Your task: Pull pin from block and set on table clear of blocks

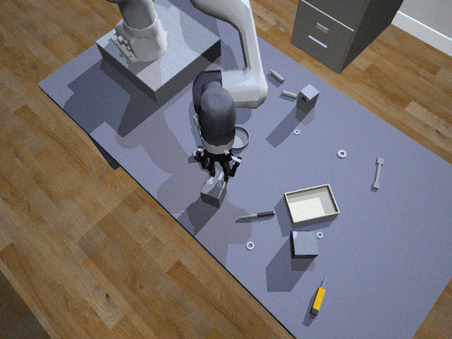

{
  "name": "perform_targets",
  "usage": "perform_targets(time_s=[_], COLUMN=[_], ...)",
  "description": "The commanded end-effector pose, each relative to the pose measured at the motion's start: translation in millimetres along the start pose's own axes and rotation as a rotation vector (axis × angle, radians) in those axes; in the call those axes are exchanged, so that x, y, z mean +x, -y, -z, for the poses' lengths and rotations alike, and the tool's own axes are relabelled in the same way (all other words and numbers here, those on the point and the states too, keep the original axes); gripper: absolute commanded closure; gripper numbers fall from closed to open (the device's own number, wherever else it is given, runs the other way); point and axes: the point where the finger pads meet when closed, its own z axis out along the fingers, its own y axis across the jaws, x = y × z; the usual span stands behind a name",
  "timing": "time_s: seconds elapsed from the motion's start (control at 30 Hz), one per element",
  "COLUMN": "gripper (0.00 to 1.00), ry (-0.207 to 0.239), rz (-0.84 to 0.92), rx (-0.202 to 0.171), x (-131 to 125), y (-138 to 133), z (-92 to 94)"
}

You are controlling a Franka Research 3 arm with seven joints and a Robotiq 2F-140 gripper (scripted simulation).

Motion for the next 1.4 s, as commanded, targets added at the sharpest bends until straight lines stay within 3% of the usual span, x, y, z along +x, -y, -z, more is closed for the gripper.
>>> perform_targets(time_s=[0.0, 1.3, 1.33, 1.37], gripper=[0.67, 0.67, 0.9, 0.9], ry=[0.0, -0.021, -0.021, -0.021], rz=[-0.016, -0.1, -0.1, -0.1], rx=[0.001, -0.002, -0.002, -0.002], x=[-0.2, 4.5, 4.5, 4.5], y=[0.6, -0.4, -0.4, -0.4], z=[-0.7, -1.8, -1.8, -1.8])
